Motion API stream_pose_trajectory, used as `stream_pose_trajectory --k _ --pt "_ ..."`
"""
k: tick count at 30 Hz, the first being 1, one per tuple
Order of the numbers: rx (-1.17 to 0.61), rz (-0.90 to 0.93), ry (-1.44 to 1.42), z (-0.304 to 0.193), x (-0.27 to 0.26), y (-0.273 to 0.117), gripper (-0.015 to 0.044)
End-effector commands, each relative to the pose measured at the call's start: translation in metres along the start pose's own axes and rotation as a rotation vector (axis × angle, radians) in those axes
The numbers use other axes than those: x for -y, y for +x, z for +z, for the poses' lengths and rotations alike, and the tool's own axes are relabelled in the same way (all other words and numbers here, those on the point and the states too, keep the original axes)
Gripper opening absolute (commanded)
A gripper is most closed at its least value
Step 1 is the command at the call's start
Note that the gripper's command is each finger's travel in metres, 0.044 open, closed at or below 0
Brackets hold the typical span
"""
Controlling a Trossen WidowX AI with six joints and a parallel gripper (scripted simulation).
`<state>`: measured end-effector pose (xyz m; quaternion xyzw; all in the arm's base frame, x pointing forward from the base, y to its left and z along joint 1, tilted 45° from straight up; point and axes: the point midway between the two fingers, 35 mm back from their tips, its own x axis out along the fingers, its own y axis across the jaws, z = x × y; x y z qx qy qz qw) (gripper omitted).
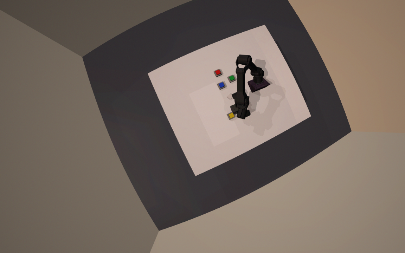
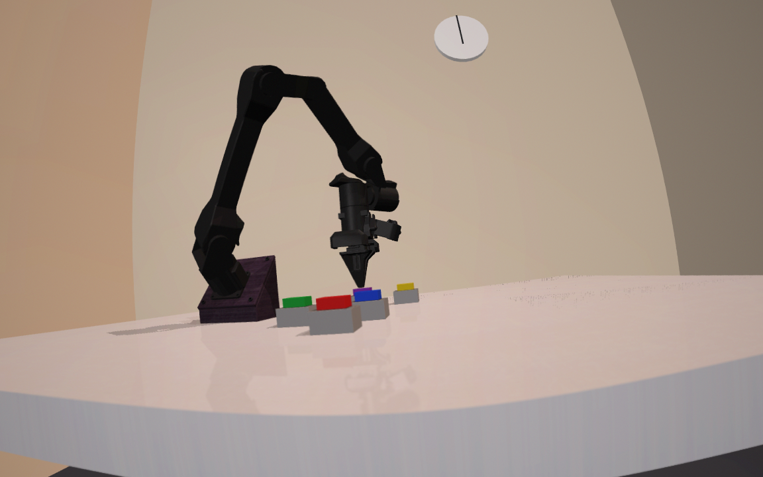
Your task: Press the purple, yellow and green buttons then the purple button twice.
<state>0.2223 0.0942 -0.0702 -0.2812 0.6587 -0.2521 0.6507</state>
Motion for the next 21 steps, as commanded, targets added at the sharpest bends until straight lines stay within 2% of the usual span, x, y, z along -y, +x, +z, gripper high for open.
stream_pose_trajectory --k 1,4,18,21 --pt "0.008 0.01 0.004 0.001 -0.001 -0.024 0.002" --pt "0.008 0.01 0.004 0.001 -0.001 -0.024 0.002" --pt "0.01 0.019 0.004 0.016 -0.094 -0.088 0.0388" --pt "0.009 0.018 0.005 0.016 -0.095 -0.088 0.04"
